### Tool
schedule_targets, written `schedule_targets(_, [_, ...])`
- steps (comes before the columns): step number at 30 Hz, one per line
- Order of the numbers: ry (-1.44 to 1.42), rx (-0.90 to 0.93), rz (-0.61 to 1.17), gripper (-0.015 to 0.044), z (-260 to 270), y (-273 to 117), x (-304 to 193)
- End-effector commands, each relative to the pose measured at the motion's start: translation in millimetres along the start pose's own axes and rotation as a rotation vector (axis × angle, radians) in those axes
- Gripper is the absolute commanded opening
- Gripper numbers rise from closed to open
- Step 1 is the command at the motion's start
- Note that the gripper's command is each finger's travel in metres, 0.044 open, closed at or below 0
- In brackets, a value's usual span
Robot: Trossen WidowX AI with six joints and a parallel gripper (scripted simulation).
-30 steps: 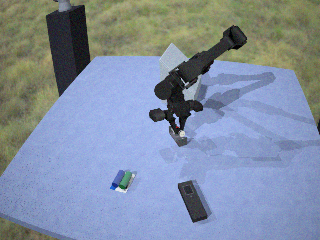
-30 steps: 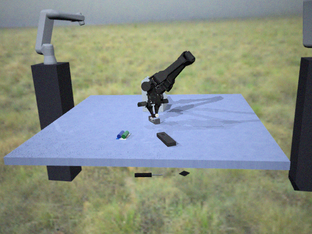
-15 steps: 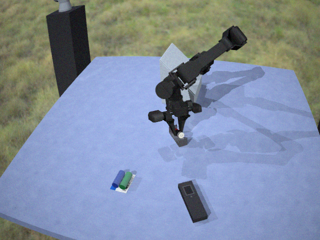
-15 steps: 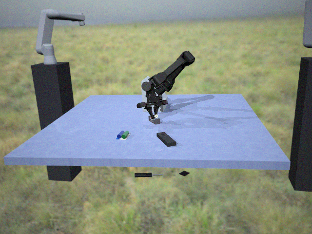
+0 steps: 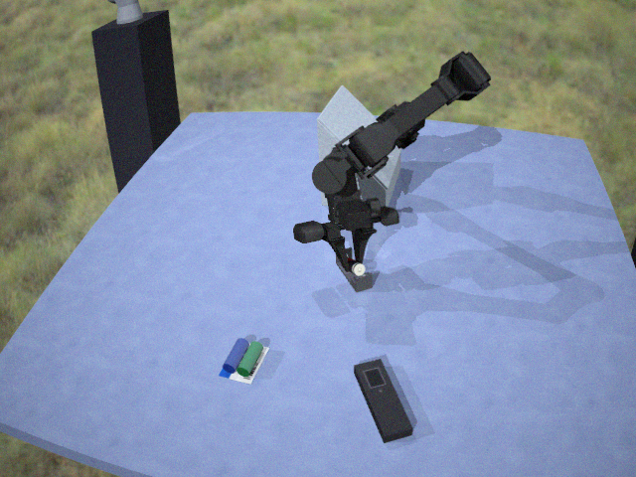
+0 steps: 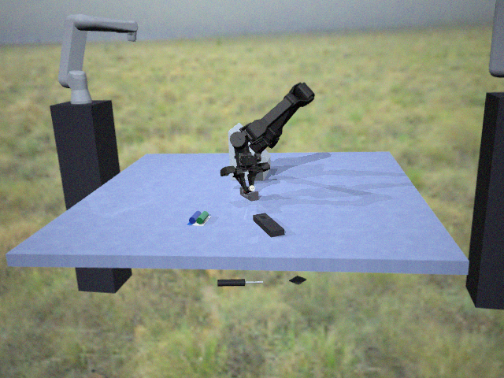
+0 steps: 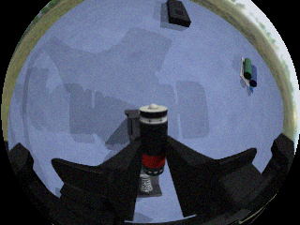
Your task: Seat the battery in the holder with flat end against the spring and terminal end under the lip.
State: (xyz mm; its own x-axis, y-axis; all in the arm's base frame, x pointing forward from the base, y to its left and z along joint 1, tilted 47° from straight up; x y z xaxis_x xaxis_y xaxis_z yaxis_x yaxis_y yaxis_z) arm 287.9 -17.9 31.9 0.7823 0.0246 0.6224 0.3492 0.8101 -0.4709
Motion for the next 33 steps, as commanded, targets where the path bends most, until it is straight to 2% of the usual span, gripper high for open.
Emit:
schedule_targets(1, [0.009, 0.005, -0.015, 0.0072, 0.7, 0.7, -4.9])
schedule_targets(33, [0.013, -0.001, -0.107, 0.0072, 7.4, 0.9, -28.0])
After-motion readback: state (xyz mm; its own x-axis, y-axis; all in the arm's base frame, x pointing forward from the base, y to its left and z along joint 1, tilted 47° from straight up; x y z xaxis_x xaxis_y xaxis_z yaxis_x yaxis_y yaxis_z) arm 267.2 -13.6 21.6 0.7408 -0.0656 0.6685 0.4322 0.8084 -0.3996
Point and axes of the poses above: the point midway between the two fingers, 35 mm back from their tips, its own y axis out along the fingers, its own z axis across the jaws, x = y × z, the point moved 10 cm from there along -y, back along the fingers, and after that the axes turned 7 degrees about y, right-handed, at the moved point
